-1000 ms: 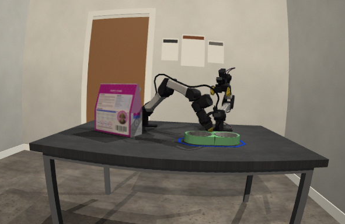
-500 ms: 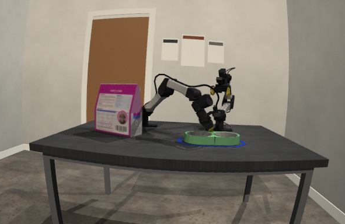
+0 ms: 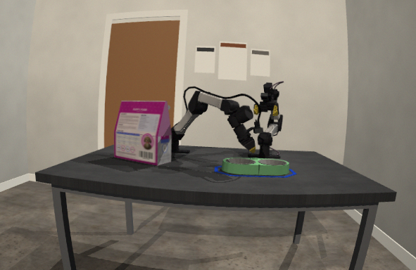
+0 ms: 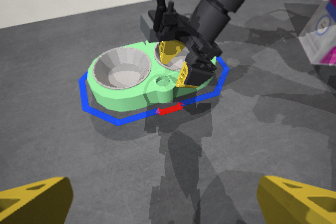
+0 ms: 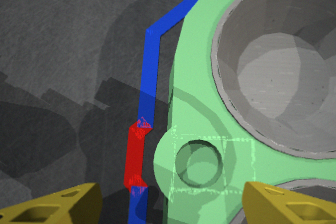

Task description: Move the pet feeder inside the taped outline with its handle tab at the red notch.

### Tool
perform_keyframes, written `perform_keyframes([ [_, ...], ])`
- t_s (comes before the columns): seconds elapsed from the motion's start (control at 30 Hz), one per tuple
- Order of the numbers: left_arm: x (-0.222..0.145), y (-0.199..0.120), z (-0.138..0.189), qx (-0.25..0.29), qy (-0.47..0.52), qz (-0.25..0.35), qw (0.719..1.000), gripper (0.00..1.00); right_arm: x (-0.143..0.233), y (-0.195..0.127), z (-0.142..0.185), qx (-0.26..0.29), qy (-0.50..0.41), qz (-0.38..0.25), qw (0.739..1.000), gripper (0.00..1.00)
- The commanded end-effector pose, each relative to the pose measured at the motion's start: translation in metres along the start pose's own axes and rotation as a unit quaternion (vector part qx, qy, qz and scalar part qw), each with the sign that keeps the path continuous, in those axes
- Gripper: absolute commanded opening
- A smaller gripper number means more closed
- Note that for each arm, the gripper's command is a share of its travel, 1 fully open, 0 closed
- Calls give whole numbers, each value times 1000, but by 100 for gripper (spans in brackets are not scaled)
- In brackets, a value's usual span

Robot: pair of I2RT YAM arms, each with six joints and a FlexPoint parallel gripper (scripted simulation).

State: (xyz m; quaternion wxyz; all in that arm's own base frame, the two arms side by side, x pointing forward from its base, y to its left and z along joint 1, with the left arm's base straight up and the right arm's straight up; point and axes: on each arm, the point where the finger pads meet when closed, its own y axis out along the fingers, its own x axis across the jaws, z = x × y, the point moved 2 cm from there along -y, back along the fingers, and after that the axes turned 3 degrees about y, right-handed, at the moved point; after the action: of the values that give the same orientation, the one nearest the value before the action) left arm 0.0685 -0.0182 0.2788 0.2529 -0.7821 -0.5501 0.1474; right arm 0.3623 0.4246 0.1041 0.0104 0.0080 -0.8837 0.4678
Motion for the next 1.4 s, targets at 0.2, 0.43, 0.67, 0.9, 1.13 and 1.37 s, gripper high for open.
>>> perform_keyframes([
  [0.2, 0, -2, -4, -6, -2, 1, 1000, 100, 8, -38, -7, 42, 183, 102, 977, 100],
  [0.43, 0, -2, -4, -6, -2, 1, 1000, 100, 14, -43, -9, 82, 299, 163, 937, 100],
  [0.67, 0, -2, -4, -6, -2, 1, 1000, 100, 15, -50, -19, 80, 323, 183, 925, 100],
  [0.9, 0, -2, -4, -6, -2, 1, 1000, 100, 14, -51, -29, 64, 316, 182, 929, 100],
  [1.13, 0, -2, -4, -6, -2, 1, 1000, 100, 14, -51, -29, 64, 316, 182, 929, 100],
  [1.37, 0, -2, -4, -6, -2, 1, 1000, 100, 14, -51, -29, 64, 316, 182, 929, 100],
])
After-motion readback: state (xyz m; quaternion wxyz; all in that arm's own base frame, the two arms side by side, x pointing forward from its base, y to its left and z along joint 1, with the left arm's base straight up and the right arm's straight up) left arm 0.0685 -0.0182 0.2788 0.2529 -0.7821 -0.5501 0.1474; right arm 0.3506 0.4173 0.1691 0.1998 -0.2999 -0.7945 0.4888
